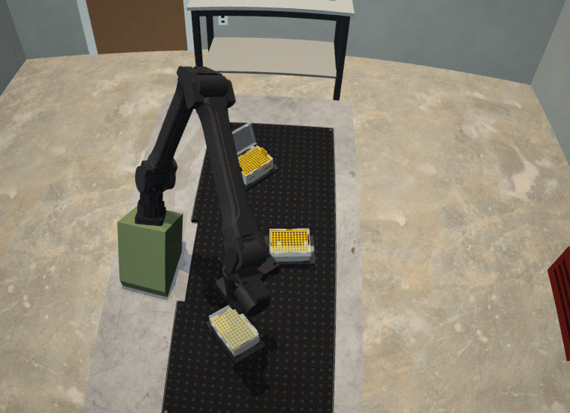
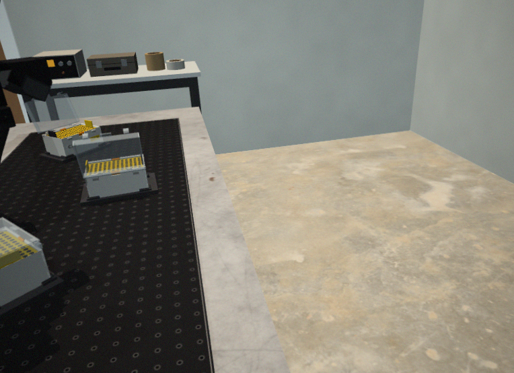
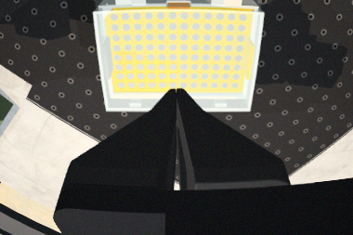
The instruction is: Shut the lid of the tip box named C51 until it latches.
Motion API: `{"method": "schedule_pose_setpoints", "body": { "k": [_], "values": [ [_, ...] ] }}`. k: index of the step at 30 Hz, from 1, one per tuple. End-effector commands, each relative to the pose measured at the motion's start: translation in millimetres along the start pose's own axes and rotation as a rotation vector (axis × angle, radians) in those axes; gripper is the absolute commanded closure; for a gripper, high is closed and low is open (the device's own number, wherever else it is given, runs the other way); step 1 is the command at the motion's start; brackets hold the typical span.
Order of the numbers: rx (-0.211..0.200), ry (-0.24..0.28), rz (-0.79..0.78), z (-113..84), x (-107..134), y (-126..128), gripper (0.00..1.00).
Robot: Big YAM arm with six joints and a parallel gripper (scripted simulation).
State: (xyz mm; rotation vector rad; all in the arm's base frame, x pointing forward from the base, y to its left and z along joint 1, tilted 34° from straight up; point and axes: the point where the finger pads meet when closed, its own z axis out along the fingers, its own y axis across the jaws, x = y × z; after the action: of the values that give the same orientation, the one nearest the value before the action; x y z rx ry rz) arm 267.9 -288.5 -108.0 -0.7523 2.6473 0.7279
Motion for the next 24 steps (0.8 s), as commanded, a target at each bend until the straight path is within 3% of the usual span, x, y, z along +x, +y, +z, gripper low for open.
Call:
{"method": "schedule_pose_setpoints", "body": {
  "k": [1, 6, 7, 9, 15, 20, 24],
  "values": [
    [0.067, -0.003, -0.015, -36.0, 1, -22, 1.0],
    [0.067, -0.003, -0.015, -42.3, 1, -21, 1.0],
    [0.048, -0.006, -0.006, -35.5, 5, -20, 1.0],
    [0.067, -0.002, -0.015, -48.5, 1, -21, 1.0],
    [0.068, -0.003, -0.015, -60.0, 1, -21, 1.0],
    [0.035, -0.007, 0.004, -43.6, 7, -13, 1.0],
    [0.035, -0.007, 0.004, -44.2, 7, -13, 1.0]
  ]
}}
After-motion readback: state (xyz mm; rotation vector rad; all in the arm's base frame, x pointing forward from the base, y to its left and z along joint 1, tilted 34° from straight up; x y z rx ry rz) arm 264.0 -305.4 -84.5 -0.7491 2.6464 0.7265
